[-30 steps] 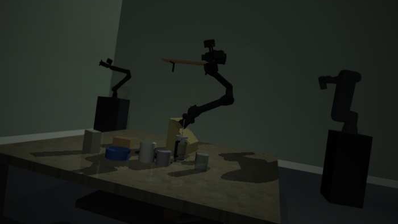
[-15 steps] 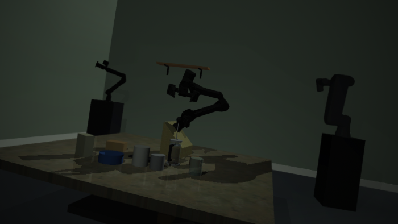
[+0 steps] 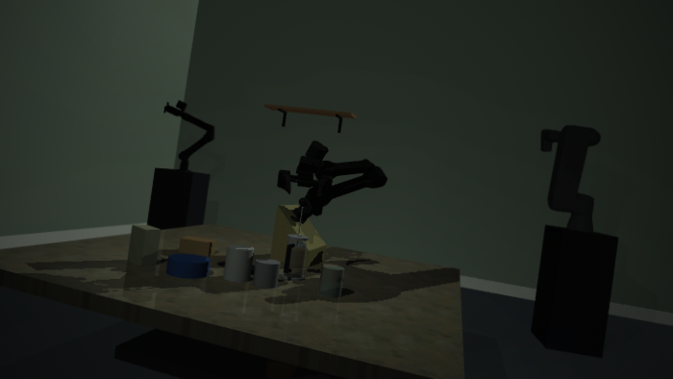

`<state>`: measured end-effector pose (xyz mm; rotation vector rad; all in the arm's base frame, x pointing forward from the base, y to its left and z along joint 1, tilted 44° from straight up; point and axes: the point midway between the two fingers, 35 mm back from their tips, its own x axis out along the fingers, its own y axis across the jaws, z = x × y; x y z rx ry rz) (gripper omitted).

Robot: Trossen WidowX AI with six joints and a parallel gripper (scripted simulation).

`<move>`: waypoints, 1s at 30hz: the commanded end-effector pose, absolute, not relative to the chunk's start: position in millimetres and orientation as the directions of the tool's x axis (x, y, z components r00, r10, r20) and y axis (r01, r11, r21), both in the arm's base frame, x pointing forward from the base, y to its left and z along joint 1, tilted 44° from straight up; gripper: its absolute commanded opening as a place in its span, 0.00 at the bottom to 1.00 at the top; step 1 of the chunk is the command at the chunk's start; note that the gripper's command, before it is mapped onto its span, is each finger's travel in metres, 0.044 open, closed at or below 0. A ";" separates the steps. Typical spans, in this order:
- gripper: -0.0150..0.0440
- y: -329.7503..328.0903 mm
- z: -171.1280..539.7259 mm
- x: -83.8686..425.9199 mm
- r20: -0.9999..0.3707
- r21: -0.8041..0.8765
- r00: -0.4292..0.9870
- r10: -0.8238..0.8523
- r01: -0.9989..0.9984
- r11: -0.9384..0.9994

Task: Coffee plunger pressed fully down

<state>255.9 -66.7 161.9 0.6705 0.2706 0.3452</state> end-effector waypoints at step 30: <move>0.91 -48.9 156.7 292.0 -0.126 0.639 0.912 0.390 -0.226 0.735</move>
